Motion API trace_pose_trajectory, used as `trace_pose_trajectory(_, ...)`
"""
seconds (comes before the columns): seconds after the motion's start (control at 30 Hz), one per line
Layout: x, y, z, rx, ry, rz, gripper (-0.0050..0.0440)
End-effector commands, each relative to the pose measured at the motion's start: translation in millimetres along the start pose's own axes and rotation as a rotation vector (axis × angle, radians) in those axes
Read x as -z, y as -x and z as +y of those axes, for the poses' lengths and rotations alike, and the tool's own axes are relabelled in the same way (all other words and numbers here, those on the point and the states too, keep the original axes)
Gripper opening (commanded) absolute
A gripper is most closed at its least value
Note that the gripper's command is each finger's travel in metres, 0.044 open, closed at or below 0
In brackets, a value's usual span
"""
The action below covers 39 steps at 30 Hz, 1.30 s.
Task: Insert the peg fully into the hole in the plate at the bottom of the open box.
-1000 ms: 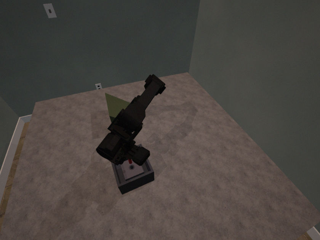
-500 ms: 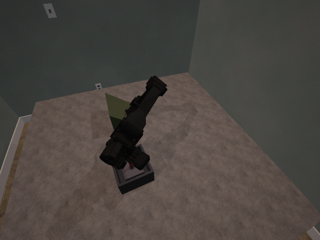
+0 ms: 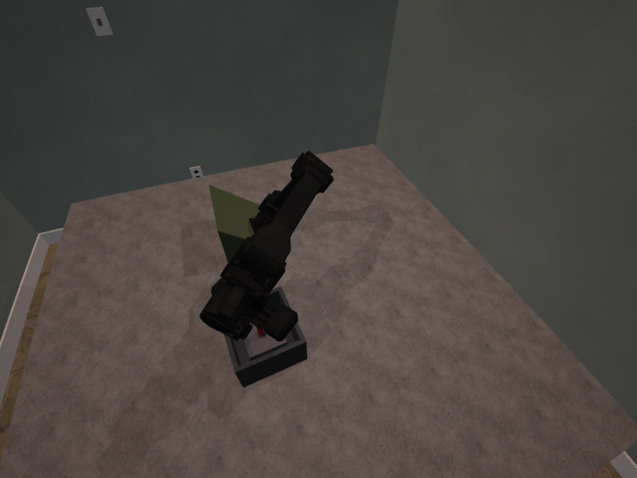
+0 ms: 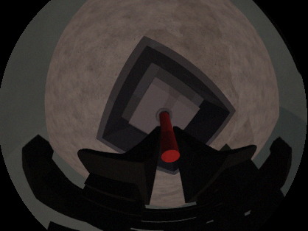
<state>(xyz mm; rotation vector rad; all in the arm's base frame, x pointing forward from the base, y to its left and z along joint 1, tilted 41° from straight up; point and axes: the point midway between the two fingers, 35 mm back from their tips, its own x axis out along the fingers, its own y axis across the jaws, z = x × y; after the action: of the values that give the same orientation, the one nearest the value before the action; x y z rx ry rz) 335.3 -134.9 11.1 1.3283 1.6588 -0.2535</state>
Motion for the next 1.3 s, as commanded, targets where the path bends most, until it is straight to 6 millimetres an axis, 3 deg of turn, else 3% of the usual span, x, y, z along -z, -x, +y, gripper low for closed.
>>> trace_pose_trajectory(0.0,2,-8,0,-0.002,-0.004,0.01,0.0)
trace_pose_trajectory(1.27,1,-35,0,-0.002,-0.004,0.01,0.0)
